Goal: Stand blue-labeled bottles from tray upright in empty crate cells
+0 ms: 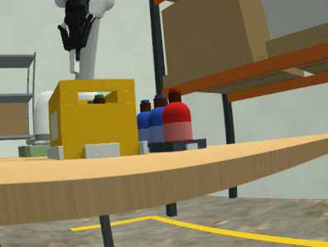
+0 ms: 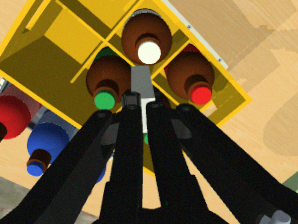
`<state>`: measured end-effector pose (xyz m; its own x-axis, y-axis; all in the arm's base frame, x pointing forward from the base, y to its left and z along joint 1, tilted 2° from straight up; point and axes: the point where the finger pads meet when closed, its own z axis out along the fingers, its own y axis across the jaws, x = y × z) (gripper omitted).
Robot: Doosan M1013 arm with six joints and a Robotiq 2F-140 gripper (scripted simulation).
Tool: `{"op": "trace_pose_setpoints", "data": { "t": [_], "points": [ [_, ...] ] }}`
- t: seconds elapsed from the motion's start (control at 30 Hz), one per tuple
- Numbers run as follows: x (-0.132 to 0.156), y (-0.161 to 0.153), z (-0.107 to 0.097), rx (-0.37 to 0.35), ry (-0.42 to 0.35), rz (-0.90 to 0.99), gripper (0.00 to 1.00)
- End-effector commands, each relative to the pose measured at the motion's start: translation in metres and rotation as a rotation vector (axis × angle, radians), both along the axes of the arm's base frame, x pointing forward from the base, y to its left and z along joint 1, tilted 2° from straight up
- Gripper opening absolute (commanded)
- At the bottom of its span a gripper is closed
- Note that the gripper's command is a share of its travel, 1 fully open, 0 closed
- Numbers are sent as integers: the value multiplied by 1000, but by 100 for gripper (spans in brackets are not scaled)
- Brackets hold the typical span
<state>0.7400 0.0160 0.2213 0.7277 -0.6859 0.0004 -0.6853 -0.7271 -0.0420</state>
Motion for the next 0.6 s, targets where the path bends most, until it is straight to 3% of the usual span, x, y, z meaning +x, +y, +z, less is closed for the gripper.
{"op": "trace_pose_setpoints", "data": {
  "t": [0.0,0.03,0.27,0.3,0.47,0.57],
  "points": [
    [5,40,1,-1,2,2,0],
    [8,75,1,-2,4,4,0],
    [-2,164,2,-8,10,13,0],
    [-3,178,3,-8,10,13,38],
    [-5,248,3,-8,10,13,38],
    [-6,252,3,-8,10,13,38]
  ]
}}
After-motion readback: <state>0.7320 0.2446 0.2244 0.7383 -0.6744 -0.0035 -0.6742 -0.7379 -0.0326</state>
